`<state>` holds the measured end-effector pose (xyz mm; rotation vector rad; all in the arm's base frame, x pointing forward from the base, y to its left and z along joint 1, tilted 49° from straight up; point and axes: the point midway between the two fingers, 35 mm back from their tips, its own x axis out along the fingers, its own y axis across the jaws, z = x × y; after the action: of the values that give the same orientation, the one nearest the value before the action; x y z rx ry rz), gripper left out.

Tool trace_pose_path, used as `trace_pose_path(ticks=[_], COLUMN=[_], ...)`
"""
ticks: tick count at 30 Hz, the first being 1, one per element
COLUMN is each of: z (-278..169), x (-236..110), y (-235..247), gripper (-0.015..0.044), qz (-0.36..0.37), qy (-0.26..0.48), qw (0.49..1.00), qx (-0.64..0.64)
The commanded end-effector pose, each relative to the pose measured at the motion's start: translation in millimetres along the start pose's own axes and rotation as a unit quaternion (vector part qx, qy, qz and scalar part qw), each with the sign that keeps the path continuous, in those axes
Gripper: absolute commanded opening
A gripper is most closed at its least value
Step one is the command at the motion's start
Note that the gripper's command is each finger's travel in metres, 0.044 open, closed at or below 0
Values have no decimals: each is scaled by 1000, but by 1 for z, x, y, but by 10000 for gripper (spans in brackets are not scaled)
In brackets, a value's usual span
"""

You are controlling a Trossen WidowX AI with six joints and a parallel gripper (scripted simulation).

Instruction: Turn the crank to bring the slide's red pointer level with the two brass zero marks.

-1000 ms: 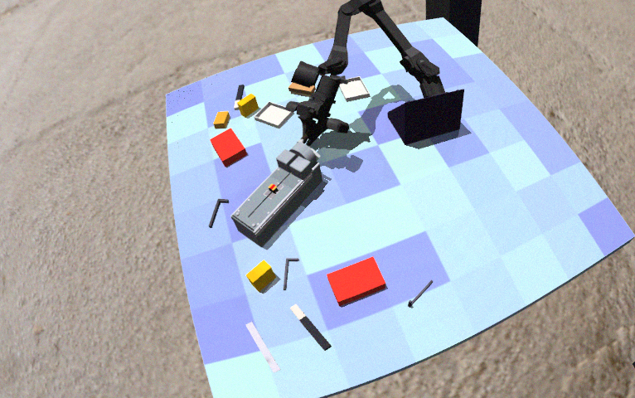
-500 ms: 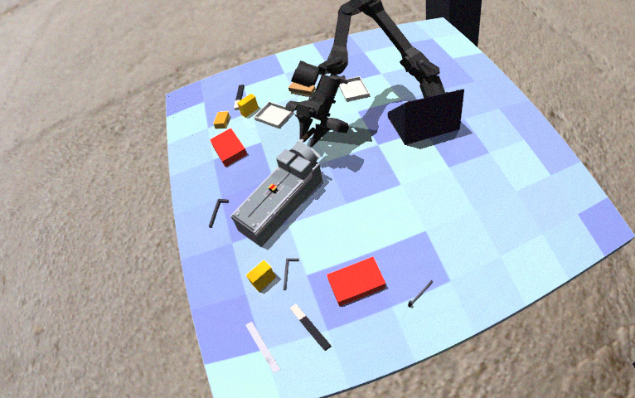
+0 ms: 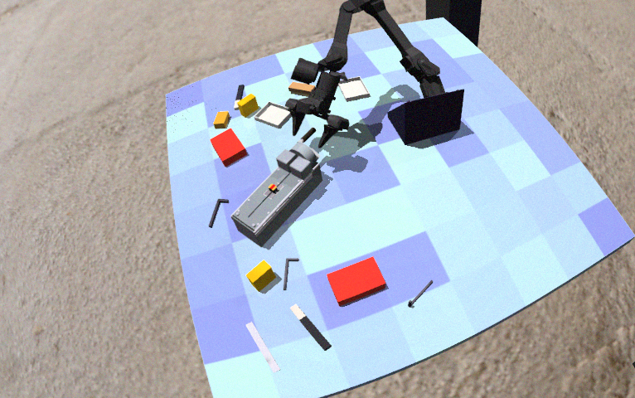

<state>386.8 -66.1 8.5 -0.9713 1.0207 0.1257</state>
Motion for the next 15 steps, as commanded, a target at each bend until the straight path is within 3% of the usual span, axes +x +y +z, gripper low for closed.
trace_pose_path(ticks=[1, 15], z=[16, 73], x=[-16, -70], y=[-3, 0], gripper=[440, 440], qz=[-5, 0], qy=[-3, -6], qw=[1000, 1000], qx=[2, 0])
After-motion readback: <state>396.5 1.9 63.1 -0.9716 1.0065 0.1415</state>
